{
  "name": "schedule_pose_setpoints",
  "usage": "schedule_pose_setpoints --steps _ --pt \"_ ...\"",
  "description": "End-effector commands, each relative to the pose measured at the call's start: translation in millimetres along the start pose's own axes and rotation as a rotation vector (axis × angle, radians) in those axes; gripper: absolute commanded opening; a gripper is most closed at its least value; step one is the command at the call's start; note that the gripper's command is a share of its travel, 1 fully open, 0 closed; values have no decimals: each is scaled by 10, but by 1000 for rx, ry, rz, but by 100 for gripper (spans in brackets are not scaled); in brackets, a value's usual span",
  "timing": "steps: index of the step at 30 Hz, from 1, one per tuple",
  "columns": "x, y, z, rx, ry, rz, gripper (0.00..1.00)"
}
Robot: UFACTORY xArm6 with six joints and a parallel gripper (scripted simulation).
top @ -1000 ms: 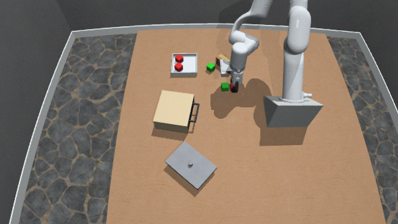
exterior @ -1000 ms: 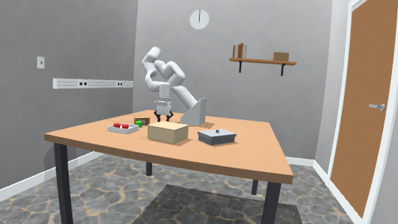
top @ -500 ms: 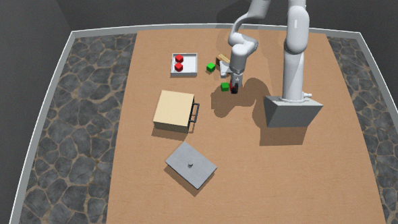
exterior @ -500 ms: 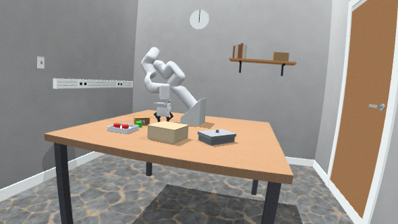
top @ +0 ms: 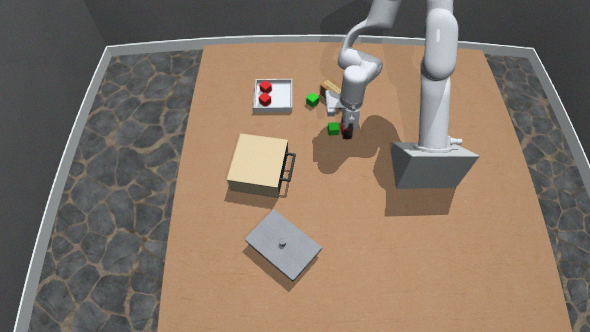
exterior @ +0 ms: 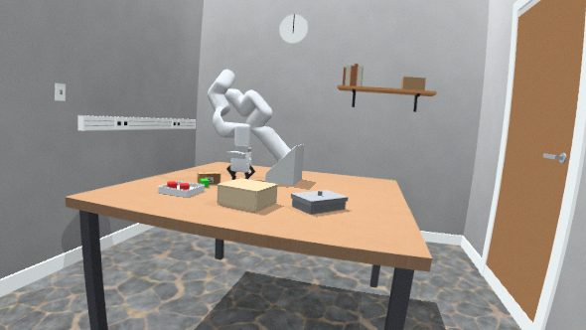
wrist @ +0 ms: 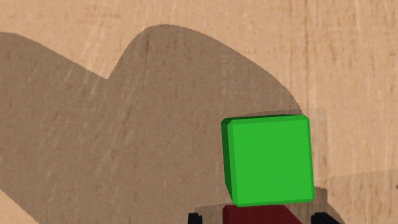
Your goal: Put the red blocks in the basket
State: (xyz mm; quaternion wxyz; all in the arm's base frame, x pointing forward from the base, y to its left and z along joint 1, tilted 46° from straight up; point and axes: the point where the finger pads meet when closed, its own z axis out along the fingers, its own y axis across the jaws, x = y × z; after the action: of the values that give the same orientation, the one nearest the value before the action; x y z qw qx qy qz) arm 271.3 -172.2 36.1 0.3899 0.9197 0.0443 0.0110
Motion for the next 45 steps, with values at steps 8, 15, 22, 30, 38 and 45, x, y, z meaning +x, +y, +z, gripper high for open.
schedule_pose_setpoints --steps 8,15,22,30,38,45 --pt "7 1 -4 0 2 0 0" --pt "7 1 -4 0 2 0 0" --pt "7 1 -4 0 2 0 0" --pt "7 1 -4 0 2 0 0" --pt "7 1 -5 0 2 0 0" --pt "8 1 -30 0 2 0 0"
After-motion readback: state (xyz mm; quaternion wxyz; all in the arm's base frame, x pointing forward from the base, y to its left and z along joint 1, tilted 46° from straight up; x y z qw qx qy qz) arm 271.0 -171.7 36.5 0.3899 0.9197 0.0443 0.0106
